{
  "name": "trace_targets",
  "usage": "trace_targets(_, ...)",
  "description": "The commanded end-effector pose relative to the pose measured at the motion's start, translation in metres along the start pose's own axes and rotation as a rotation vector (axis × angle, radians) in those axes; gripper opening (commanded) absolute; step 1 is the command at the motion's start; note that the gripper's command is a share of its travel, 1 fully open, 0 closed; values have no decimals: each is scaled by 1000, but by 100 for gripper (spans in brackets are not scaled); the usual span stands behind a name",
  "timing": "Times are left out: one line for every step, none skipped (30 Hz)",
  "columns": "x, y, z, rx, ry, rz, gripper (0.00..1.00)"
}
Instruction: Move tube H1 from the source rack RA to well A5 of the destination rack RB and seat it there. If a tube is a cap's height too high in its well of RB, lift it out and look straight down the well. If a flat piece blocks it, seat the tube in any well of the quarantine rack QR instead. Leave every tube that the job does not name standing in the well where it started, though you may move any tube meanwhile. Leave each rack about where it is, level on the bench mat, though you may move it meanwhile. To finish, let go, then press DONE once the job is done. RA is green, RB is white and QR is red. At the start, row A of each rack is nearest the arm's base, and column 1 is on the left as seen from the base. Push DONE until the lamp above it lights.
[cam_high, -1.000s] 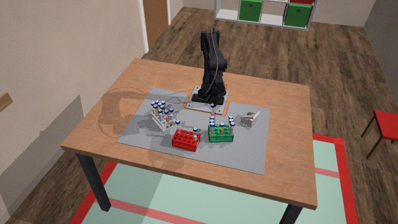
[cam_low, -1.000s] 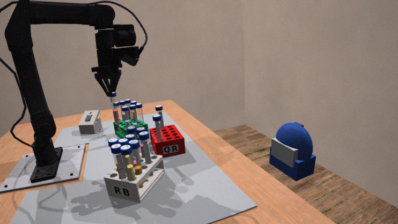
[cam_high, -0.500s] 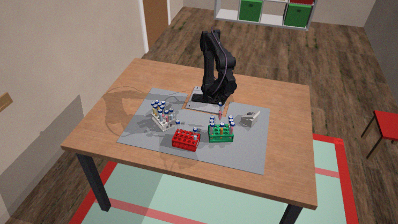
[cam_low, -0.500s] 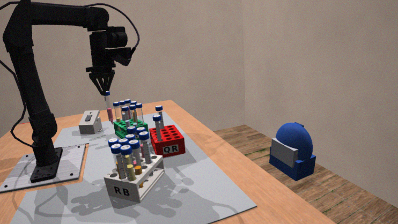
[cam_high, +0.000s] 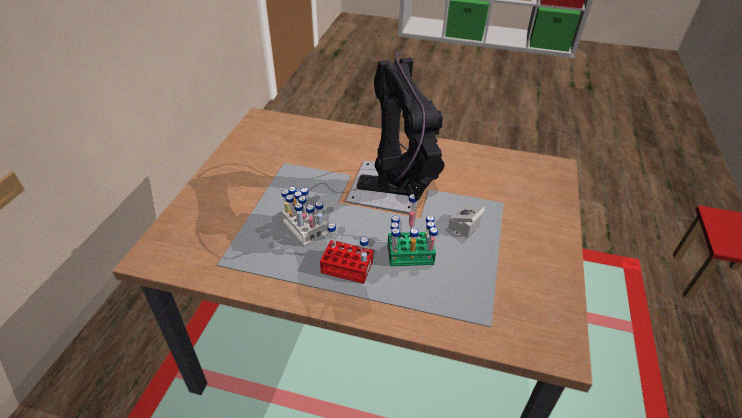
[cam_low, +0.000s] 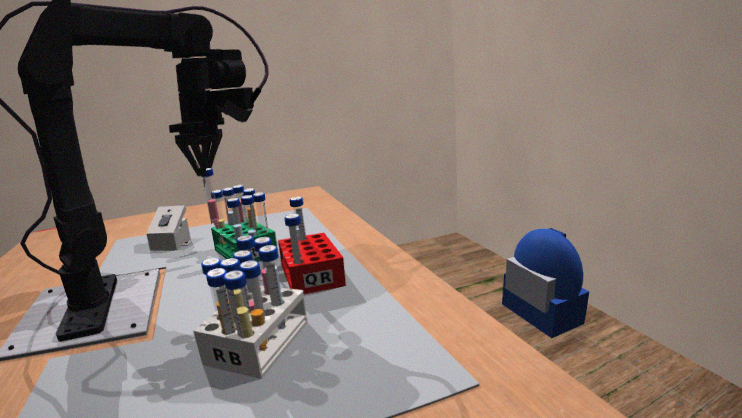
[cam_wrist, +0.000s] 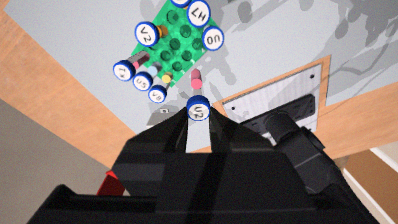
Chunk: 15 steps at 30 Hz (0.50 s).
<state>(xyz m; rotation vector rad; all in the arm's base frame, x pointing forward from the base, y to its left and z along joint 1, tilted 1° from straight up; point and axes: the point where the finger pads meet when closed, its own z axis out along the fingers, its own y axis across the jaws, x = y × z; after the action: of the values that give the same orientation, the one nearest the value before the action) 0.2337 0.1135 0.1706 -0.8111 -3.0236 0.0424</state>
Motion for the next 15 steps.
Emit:
trace_targets(-12,8,-6,-23,-24,4,0)
trace_targets(-14,10,-6,-23,-24,5,0)
trace_targets(-15,11,-6,-23,-25,5,0)
trace_targets(-16,12,-6,-23,-25,5,0)
trace_targets(-17,13,-6,-23,-24,5,0)
trace_targets(-18,14,-6,-22,-24,4,0)
trace_targets(-19,15,-6,-22,-24,4,0)
trace_targets(-20,16,-6,-21,-24,4,0)
trace_targets(-21,17,-6,-20,-23,4,0)
trace_targets(-22,18,-6,-19,-22,4,0)
trace_targets(-24,19,-6,-18,-22,4,0)
trace_targets(-24,20,-6,-17,-21,4,0)
trace_targets(-24,20,-6,-17,-21,4,0)
trace_targets(-24,20,-6,-17,-21,4,0)
trace_targets(-25,19,-12,-32,-32,6,0)
